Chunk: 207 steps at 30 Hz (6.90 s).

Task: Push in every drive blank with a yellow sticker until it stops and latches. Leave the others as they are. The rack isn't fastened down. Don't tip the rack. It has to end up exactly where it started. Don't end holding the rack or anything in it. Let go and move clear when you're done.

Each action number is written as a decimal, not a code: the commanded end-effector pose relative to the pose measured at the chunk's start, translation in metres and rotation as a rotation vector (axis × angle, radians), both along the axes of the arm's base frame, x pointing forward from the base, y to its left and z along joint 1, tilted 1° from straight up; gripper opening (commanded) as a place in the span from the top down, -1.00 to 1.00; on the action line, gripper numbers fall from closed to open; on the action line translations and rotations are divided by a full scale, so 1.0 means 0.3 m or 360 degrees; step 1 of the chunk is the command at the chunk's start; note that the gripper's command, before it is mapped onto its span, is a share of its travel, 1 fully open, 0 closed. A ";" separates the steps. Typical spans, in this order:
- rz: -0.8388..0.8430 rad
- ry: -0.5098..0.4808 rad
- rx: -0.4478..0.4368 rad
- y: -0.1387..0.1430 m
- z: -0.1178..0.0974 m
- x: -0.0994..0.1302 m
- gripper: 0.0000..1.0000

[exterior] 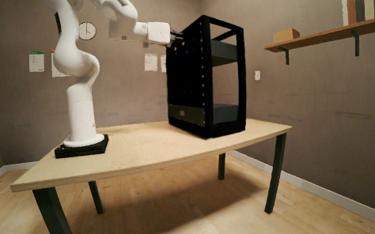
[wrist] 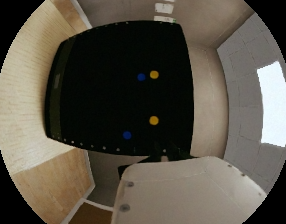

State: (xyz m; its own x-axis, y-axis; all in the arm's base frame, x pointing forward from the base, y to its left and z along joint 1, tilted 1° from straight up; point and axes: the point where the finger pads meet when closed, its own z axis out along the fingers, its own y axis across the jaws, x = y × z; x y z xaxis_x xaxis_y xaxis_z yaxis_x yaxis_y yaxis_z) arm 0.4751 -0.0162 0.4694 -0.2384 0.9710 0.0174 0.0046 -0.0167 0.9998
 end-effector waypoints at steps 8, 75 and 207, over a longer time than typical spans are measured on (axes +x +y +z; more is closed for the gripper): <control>0.0000 -0.0003 -0.0001 0.000 0.004 0.001 1.00; 0.0000 -0.0003 -0.0001 0.408 -0.021 -0.175 1.00; 0.0000 -0.0003 -0.0001 0.478 -0.021 0.110 1.00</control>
